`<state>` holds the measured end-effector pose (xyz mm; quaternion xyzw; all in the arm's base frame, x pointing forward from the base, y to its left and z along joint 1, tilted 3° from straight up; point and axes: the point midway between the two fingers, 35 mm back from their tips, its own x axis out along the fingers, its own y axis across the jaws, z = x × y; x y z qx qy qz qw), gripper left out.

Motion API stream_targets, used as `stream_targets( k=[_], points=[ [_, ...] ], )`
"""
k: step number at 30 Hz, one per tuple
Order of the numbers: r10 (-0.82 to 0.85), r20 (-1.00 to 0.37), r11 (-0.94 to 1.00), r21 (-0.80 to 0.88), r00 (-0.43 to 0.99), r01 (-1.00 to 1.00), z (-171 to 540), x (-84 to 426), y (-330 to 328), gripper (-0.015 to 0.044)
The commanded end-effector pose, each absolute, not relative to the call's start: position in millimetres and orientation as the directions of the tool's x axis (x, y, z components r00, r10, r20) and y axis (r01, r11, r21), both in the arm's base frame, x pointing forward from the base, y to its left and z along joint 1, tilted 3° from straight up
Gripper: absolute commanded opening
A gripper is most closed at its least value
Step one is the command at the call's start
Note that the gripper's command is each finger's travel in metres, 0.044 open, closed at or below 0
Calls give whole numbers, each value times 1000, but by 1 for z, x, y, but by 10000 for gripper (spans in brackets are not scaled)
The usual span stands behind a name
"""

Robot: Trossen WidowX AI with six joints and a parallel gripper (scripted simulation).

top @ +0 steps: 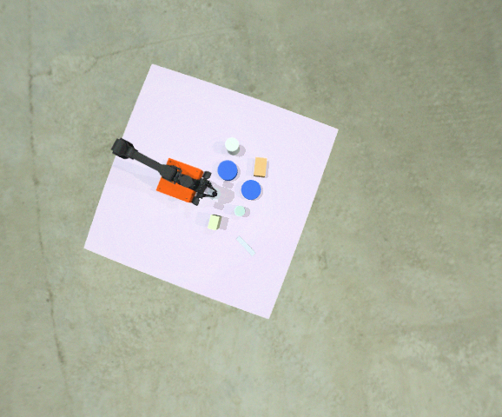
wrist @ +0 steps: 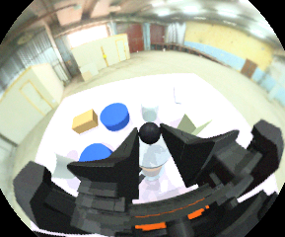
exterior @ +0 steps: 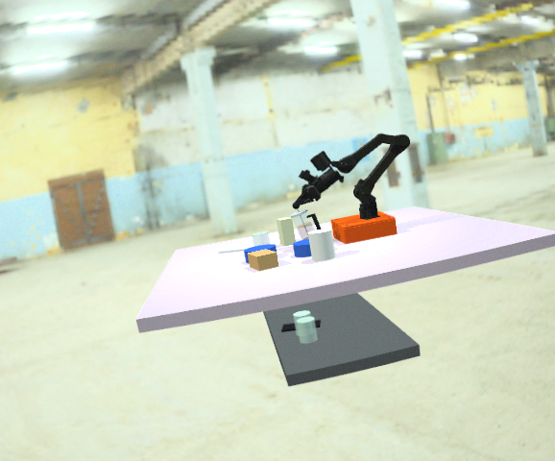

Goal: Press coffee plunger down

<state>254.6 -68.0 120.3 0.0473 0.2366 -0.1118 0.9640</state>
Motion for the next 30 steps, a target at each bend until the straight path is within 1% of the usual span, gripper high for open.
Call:
stream_targets(
  k=[1, 16, 28, 30],
  points=[
    [-190, -484, 969, 46, 854, 241, 115, 255, -68, 115],
    [-193, -468, 971, 39, 862, 238, 120, 256, -68, 115],
    [-193, -468, 971, 39, 862, 238, 120, 256, -68, 430],
    [-193, -468, 971, 39, 862, 238, 120, 256, -68, 440]
  ],
)
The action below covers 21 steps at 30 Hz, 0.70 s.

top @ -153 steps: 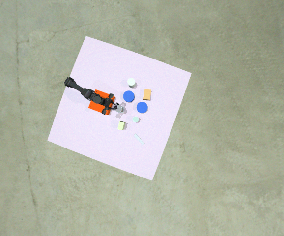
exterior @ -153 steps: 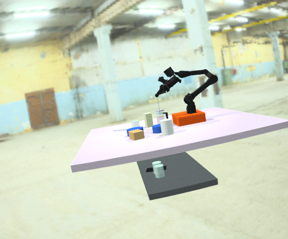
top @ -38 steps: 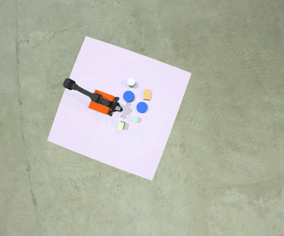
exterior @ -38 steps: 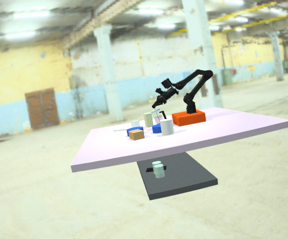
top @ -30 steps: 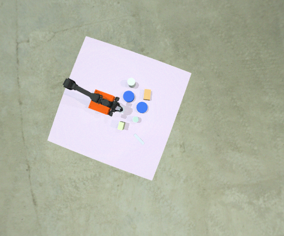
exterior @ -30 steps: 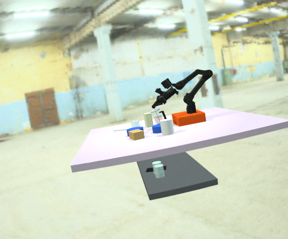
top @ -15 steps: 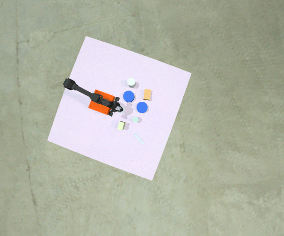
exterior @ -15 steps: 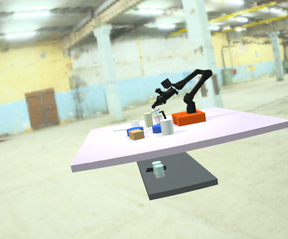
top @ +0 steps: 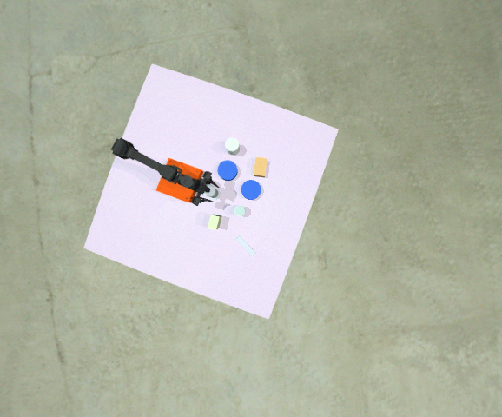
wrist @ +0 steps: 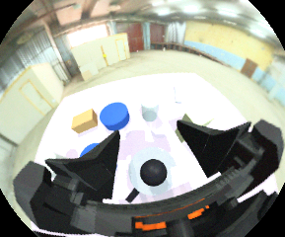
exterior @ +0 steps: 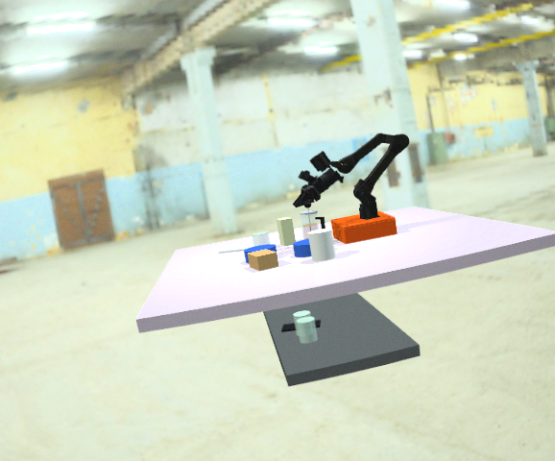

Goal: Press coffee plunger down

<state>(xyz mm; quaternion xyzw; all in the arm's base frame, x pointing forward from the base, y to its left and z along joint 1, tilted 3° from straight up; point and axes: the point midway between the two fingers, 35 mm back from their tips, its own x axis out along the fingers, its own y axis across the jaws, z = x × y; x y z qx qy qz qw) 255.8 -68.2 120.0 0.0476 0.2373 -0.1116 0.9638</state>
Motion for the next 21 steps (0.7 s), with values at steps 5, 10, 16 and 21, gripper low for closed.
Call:
stream_targets(
  k=[5, 10, 16, 21],
  points=[
    [-192, -473, 970, 40, 860, 239, 140, 250, -69, 440],
    [-190, -485, 969, 45, 853, 241, 191, 222, -65, 440],
    [-190, -488, 969, 45, 852, 242, 195, 215, -63, 440],
    [-190, -488, 969, 45, 852, 242, 195, 215, -63, 440]
  ],
)
